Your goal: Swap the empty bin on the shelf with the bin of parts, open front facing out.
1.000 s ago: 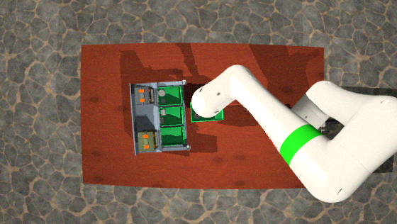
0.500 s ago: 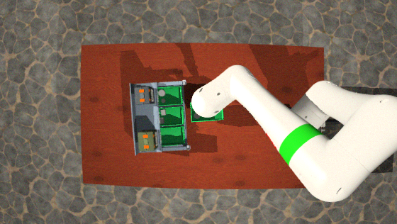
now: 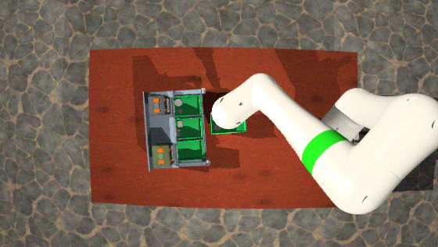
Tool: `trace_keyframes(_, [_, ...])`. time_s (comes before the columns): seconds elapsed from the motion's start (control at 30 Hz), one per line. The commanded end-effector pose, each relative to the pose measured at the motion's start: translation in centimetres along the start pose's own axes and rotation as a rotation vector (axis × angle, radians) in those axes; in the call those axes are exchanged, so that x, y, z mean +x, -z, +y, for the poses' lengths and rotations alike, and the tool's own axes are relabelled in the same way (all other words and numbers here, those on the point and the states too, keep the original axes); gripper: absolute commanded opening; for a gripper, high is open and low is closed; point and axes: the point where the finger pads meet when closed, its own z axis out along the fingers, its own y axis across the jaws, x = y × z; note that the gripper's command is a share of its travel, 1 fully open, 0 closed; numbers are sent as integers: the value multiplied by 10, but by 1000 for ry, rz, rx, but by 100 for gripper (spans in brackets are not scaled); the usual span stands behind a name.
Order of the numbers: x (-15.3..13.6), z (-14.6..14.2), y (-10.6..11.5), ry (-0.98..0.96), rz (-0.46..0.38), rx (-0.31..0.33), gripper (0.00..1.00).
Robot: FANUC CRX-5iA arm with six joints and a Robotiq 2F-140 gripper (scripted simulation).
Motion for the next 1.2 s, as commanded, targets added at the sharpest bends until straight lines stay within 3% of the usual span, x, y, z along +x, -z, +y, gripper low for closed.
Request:
trace_keyframes(0.0, [-1, 0, -8, 0, -1, 1, 10])
trace_keyframes(0.3, [-1, 0, -34, 0, -1, 1, 10])
trace_keyframes(0.6, [-1, 0, -46, 0, -1, 1, 10])
trace_keyframes(1.17, [-1, 0, -50, 0, -1, 1, 10])
